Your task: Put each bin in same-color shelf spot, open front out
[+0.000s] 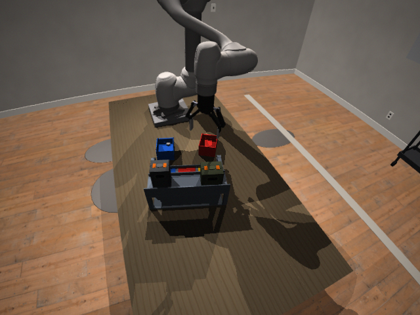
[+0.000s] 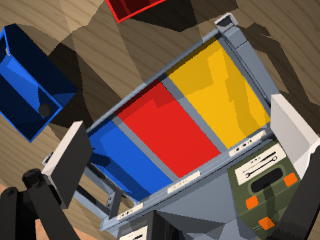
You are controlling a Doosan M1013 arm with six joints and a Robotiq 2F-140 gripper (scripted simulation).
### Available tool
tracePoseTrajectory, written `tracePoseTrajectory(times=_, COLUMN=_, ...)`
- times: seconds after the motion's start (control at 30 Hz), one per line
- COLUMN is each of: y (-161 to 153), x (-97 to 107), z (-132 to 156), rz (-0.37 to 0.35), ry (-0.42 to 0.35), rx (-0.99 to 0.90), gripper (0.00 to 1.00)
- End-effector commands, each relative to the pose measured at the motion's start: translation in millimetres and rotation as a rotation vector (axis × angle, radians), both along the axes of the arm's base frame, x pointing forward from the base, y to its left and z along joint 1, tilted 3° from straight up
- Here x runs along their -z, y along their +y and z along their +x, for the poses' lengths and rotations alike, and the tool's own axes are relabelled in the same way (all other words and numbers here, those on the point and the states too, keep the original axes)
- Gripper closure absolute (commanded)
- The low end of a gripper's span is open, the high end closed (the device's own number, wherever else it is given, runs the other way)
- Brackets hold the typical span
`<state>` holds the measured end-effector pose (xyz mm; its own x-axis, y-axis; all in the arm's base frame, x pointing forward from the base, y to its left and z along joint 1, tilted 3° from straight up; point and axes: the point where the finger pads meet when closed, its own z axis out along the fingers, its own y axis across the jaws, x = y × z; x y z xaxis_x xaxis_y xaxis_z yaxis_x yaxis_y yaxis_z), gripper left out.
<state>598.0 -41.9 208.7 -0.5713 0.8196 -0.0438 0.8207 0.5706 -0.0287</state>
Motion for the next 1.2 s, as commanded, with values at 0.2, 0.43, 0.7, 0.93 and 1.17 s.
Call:
tracePoseTrajectory(times=0.2, y=-1.7, x=0.3, z=-2.1, rz=0.000, ry=0.000, rx=-0.006, gripper=0.00)
tracePoseTrajectory(times=0.43, y=-11.2, x=2.8, z=-13.9, rz=0.000, ry=0.002, rx=-0.042, gripper=0.00)
tracePoseTrajectory(times=0.7, y=-42.6, x=13.3, z=-59.1, rz=0.000, ry=0.009, rx=-0.173, gripper=0.00)
tracePoseTrajectory(times=0.93, y=-64.5, x=23.6, z=-98.7, rz=0.000, ry=0.015, rx=-0.283, gripper=0.00)
tracePoseTrajectory(times=1.17, y=-86.7, x=39.2, z=-152.2, rz=0.000, ry=0.023, rx=-0.429, gripper=0.00)
